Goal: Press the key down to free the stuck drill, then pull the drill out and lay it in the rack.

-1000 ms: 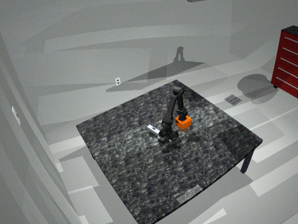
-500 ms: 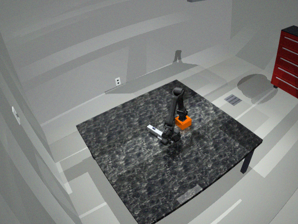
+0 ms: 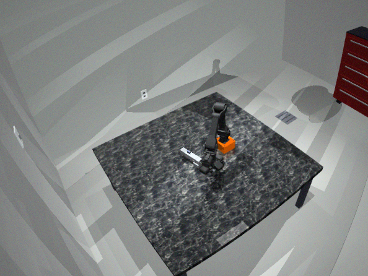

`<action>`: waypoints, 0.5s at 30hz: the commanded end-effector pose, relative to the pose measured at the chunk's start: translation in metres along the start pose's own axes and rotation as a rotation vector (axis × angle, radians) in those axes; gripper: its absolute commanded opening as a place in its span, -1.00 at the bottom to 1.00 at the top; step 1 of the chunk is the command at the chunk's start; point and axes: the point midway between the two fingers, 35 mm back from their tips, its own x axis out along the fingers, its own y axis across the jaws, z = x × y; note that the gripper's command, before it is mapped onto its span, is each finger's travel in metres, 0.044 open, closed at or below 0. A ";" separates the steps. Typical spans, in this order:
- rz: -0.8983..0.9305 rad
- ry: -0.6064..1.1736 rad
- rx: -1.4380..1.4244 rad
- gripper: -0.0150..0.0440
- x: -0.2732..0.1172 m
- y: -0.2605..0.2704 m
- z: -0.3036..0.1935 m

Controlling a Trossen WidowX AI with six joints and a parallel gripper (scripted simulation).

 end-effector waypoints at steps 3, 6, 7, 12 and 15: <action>0.001 0.006 0.005 -0.49 0.001 -0.001 0.009; 0.001 0.006 0.005 -0.49 0.001 -0.001 0.014; 0.001 0.005 0.005 -0.49 0.001 -0.001 0.015; 0.001 0.006 0.005 -0.49 -0.003 0.000 0.014; 0.001 0.006 0.005 -0.49 -0.004 0.001 0.014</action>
